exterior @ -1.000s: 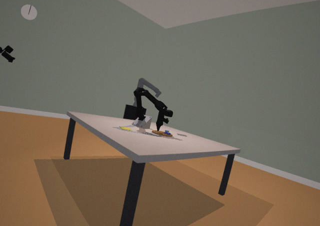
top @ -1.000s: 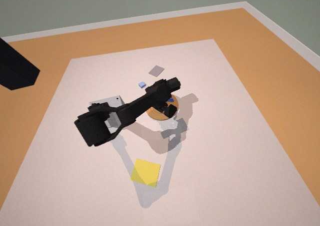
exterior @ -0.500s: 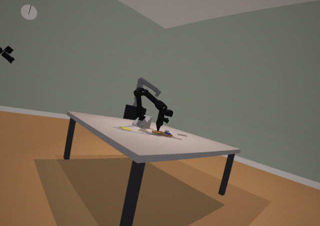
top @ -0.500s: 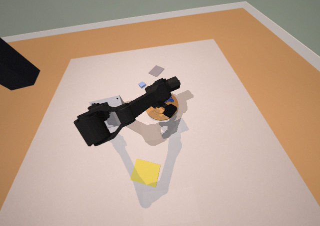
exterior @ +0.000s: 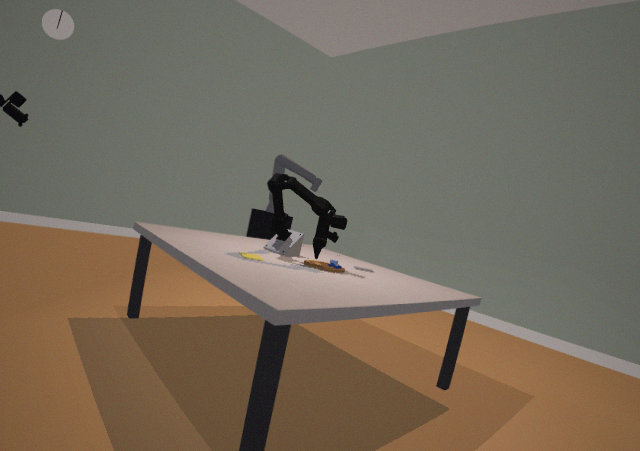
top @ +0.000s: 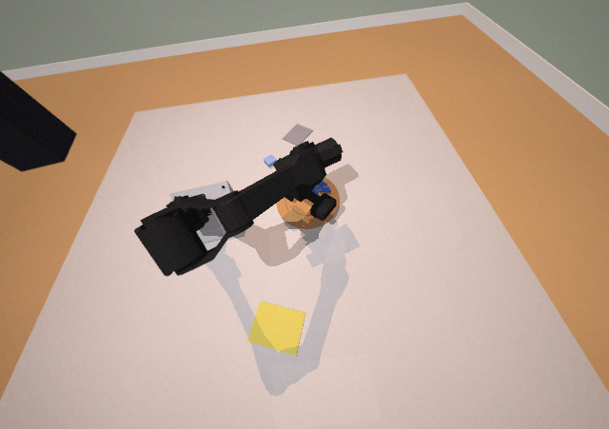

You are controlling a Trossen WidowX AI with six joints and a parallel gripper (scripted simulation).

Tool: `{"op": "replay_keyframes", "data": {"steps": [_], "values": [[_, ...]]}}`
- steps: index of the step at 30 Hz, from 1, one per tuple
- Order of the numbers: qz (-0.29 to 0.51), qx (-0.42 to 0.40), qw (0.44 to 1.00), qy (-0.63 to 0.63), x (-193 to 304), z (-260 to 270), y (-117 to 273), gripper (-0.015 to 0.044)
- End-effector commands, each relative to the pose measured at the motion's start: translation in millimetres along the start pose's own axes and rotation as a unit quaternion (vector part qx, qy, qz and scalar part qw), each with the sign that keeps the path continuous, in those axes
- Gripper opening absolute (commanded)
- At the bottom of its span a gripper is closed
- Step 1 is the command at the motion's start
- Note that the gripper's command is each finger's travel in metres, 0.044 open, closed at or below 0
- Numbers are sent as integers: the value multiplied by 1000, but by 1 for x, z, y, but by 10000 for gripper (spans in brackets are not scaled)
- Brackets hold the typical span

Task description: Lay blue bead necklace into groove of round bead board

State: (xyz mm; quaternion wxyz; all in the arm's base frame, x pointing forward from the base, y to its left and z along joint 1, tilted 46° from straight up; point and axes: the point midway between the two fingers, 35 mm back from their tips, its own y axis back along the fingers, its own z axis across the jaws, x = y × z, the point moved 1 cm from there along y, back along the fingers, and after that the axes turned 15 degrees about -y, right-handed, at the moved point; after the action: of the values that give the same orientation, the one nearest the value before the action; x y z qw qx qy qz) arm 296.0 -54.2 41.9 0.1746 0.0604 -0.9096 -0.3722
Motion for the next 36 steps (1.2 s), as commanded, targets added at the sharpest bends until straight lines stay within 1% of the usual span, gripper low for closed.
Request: {"op": "replay_keyframes", "data": {"steps": [1, 5, 7, 10, 15, 23, 32, 33, 36], "values": [[-1, -3, 998, -62, -5, 3, 2, 361], [-1, -4, 971, -240, -17, 13, 5, 256], [-1, -4, 945, -326, -23, 18, 6, 204], [0, -5, 893, -450, -32, 26, 8, 125], [1, -5, 778, -628, -46, 41, 10, 120], [2, -5, 657, -754, -58, 55, 12, 120], [2, -4, 492, -871, -67, 68, 14, 120], [2, -4, 479, -878, -68, 69, 14, 120], [2, -4, 476, -879, -68, 69, 14, 120]]}}
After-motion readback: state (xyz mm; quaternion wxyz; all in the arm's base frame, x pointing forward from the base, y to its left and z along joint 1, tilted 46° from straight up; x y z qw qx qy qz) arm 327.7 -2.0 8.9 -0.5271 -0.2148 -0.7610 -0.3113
